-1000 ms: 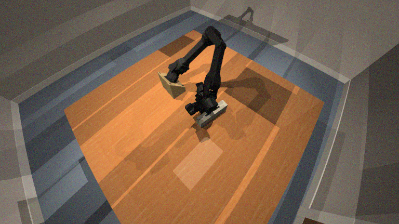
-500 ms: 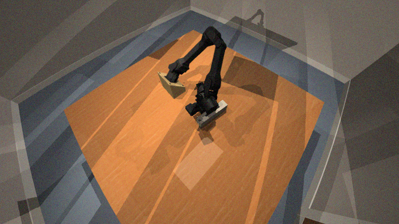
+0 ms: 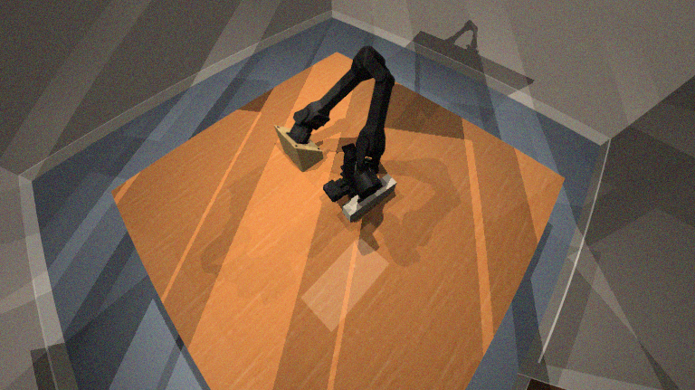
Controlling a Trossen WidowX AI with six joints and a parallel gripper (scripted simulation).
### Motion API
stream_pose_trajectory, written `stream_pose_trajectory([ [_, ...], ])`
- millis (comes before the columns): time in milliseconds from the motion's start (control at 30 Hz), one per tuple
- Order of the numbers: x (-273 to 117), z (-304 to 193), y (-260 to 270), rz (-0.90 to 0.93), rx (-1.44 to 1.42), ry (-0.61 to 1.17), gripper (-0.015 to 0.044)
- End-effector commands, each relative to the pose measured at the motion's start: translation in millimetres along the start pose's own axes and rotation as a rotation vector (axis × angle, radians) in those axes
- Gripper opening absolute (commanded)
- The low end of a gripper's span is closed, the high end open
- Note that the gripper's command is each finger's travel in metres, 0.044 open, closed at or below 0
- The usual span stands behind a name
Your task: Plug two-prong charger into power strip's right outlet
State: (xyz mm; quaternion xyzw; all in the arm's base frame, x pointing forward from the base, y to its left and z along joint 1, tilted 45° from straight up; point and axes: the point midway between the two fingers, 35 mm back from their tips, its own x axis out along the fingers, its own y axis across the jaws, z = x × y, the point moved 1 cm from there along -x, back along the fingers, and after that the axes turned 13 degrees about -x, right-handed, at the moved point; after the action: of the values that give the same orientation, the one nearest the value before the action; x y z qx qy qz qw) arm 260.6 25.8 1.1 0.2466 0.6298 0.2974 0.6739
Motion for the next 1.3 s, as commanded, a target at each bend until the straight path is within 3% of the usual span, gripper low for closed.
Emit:
stream_pose_trajectory([
  [0, 0.0, 0.4, 0.5, 0.003, 0.006, -0.001, 0.0000],
  [1267, -0.4, 4.9, -0.5, 0.003, 0.006, -0.001, 0.0000],
])
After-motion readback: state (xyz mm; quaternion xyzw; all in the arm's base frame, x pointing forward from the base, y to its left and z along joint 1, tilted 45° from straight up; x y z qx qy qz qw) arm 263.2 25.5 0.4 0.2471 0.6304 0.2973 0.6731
